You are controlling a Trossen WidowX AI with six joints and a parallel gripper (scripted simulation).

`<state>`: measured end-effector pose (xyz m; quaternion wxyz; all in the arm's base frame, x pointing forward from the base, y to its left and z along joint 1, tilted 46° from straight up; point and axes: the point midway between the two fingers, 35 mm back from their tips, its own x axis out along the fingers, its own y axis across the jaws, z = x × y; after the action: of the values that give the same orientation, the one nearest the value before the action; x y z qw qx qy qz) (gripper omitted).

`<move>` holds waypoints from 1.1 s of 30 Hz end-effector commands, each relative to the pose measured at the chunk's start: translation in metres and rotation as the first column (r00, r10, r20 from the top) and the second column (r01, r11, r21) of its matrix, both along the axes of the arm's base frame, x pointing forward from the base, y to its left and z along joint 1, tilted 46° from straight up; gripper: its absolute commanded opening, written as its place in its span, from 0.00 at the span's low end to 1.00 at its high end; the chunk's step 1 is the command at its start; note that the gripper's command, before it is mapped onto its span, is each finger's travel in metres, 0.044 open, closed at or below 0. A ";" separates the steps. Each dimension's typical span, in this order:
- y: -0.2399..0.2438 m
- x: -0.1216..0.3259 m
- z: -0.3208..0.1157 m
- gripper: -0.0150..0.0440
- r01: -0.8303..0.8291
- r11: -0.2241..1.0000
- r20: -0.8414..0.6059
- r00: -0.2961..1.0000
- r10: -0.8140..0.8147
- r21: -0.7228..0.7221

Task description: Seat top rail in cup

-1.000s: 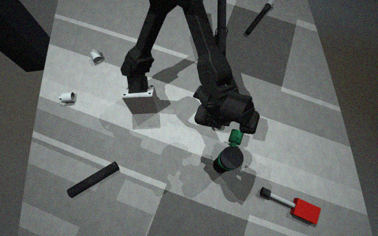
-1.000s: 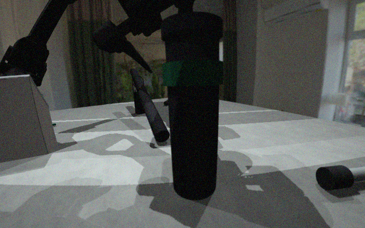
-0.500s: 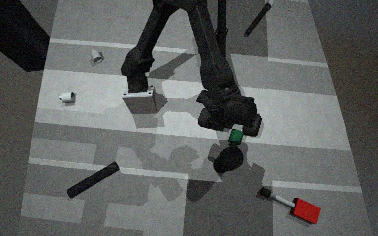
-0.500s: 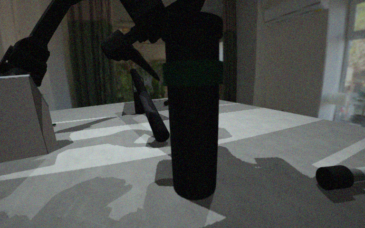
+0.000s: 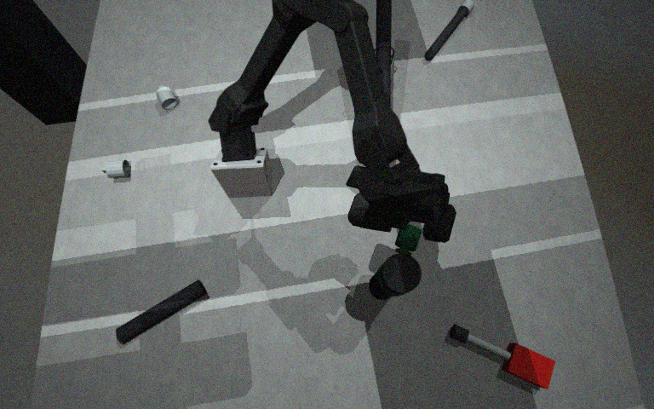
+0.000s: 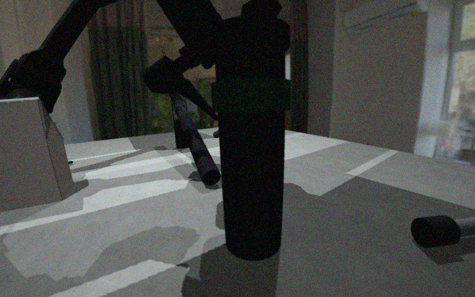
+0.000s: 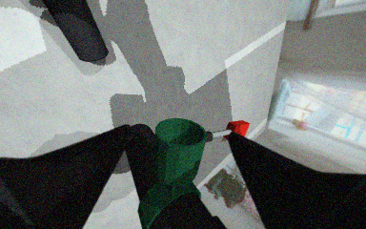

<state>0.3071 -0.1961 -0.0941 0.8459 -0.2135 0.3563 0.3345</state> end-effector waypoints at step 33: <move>0.014 0.011 -0.020 0.29 -0.012 1.000 0.012 1.000 0.012 0.004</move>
<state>0.3197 -0.1823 -0.1142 0.8464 -0.2120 0.3546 0.3360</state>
